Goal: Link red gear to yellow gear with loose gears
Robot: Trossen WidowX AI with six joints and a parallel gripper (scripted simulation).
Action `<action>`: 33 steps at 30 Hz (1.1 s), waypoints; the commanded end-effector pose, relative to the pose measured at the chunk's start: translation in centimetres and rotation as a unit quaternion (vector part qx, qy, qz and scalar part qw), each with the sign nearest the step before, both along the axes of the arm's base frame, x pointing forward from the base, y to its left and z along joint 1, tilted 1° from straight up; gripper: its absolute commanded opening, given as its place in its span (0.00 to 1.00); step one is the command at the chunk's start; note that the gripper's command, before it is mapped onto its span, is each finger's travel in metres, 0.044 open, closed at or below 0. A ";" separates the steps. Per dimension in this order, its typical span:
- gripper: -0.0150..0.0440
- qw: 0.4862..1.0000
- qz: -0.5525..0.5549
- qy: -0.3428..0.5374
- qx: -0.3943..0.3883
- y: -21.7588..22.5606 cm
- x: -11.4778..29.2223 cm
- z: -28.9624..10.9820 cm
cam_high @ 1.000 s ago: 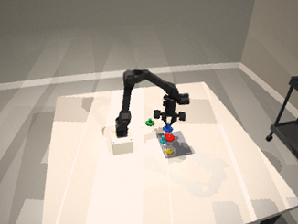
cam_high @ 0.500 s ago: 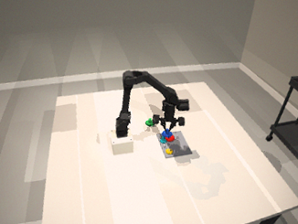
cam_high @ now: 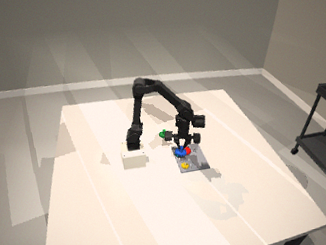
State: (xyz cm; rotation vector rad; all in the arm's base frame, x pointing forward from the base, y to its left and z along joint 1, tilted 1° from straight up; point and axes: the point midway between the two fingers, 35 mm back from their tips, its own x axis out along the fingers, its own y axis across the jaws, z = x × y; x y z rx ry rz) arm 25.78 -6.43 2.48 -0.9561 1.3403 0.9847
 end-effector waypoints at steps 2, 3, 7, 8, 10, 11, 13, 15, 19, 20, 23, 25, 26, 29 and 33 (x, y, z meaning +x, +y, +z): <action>0.25 1.000 0.001 -0.005 -0.004 -1.1 -0.7 -0.2; 0.25 1.000 0.001 -0.005 -0.004 -1.1 -0.8 -0.2; 0.25 1.000 0.001 -0.005 -0.004 -1.2 -0.7 -0.3; 0.25 1.000 0.001 -0.005 -0.004 -1.2 -0.7 -0.3; 0.25 1.000 0.001 -0.005 -0.004 -1.2 -0.7 -0.3; 0.25 1.000 0.001 -0.005 -0.004 -1.2 -0.7 -0.3; 0.25 1.000 0.001 -0.005 -0.004 -1.2 -0.7 -0.3; 0.25 1.000 0.001 -0.005 -0.004 -1.2 -0.7 -0.3; 0.25 1.000 0.023 -0.005 -0.004 -1.2 -0.7 -0.3; 0.25 0.999 0.032 -0.005 -0.004 -1.2 -0.7 -0.3; 0.25 0.998 0.064 -0.005 -0.004 -1.2 -0.7 -0.3; 0.25 0.997 0.073 -0.005 -0.004 -1.2 -0.7 -0.3; 0.25 0.997 0.073 -0.005 -0.004 -1.2 -0.7 -0.3; 0.25 0.997 0.073 -0.005 -0.004 -1.2 -0.7 -0.3; 0.25 0.997 0.081 -0.005 -0.004 -1.2 -0.7 -0.3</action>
